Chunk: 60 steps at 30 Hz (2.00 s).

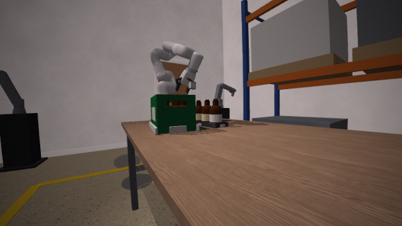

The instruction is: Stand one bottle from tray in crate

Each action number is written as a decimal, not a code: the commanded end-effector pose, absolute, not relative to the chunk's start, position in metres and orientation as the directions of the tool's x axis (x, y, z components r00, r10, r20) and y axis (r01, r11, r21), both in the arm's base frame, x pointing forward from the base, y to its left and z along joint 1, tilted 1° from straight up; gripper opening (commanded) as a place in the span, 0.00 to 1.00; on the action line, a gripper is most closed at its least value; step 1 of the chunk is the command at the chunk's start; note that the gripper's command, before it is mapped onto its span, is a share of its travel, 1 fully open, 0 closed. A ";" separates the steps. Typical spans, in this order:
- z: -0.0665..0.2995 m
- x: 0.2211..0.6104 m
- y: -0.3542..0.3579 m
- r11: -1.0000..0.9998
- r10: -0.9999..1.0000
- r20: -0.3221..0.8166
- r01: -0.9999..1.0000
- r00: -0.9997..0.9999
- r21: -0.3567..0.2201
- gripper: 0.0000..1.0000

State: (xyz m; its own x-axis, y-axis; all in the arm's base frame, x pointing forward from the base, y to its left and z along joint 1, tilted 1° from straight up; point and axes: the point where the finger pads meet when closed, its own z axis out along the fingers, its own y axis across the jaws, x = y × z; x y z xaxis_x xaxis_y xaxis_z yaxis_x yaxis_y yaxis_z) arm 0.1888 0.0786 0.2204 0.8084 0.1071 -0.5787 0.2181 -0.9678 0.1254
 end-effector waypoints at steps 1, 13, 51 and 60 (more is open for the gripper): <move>0.221 0.190 0.079 -0.968 0.108 -0.576 0.218 0.810 0.125 1.00; 0.221 0.190 0.079 -0.968 0.108 -0.576 0.218 0.810 0.125 1.00; 0.226 0.397 -0.093 -0.720 -0.694 -0.048 -0.693 0.719 0.028 1.00; 0.231 0.411 -0.129 -0.640 -0.769 0.009 -0.768 0.640 -0.006 0.00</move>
